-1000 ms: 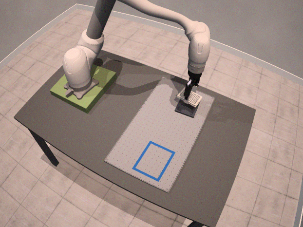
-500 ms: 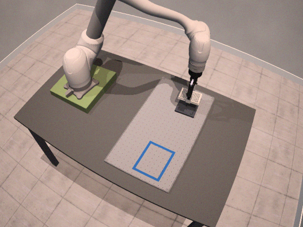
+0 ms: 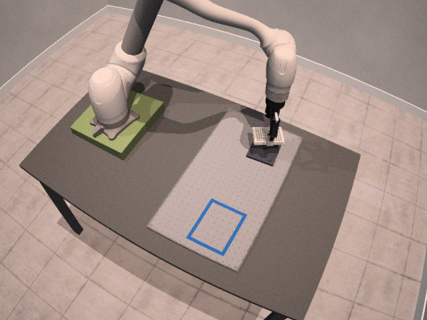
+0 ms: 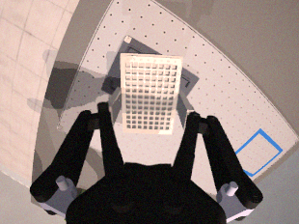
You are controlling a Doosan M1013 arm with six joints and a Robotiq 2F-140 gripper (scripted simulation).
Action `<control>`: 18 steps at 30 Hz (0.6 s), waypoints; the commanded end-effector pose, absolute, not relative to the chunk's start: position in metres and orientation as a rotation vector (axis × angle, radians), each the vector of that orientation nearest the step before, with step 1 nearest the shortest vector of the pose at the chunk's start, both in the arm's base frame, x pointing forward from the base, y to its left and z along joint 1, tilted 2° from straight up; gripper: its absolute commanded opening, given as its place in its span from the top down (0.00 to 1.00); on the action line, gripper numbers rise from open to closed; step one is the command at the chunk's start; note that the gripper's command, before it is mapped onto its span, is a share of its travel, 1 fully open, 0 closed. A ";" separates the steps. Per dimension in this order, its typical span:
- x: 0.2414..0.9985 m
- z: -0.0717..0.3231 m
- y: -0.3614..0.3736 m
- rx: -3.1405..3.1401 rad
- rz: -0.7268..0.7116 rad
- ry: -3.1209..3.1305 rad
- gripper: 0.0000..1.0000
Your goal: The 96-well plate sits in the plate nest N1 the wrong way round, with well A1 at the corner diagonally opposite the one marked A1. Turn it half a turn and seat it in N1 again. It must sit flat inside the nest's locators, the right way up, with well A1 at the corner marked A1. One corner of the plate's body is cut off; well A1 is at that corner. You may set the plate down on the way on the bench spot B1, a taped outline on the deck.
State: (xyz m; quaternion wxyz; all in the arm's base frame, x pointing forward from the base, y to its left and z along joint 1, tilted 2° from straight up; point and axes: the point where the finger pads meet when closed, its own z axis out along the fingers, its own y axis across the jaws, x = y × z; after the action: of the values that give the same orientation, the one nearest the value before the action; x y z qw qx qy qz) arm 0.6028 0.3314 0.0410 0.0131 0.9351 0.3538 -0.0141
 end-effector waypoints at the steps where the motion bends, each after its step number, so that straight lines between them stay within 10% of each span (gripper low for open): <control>1: 0.603 0.041 0.331 2.841 -0.048 1.299 1.00; 18: 0.603 0.041 0.331 2.438 -0.053 1.966 1.00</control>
State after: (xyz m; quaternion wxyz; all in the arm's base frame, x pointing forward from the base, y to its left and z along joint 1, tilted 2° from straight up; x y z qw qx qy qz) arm 0.6028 0.3315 0.0410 0.0089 0.8106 0.5853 -0.0170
